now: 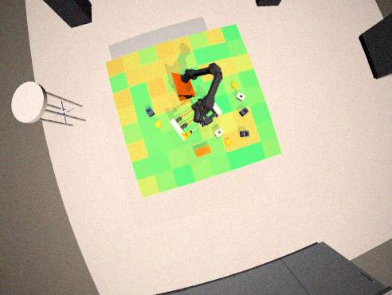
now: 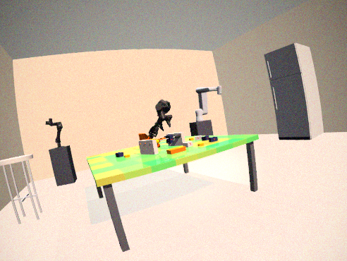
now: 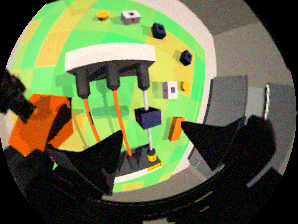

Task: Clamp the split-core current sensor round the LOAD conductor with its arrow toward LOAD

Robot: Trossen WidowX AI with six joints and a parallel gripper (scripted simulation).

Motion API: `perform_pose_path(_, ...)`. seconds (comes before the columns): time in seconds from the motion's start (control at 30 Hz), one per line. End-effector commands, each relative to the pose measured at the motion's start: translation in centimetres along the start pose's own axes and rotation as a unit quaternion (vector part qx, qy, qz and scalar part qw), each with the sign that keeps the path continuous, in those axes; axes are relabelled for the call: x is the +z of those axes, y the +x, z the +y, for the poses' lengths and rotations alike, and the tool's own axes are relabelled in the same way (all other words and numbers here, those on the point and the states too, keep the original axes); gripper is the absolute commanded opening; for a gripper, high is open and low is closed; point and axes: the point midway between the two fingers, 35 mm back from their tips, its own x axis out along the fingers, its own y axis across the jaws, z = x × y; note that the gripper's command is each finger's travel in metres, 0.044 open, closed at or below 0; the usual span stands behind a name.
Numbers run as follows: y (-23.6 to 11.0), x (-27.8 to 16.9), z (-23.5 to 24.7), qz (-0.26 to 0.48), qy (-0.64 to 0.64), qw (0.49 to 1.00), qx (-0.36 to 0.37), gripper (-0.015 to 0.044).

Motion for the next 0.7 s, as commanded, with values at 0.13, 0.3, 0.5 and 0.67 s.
perform_pose_path(0.13,-0.08,-0.02,-0.01,0.002,-0.003,1.0,0.001,0.044)
perform_pose_path(0.3,-0.08,-0.02,-0.01,0.002,-0.003,1.0,0.001,0.044)
perform_pose_path(0.5,-0.08,-0.02,-0.01,0.002,-0.003,1.0,0.001,0.044)
perform_pose_path(0.67,0.0,0.0,0.0,0.0,0.0,1.0,0.0,0.044)
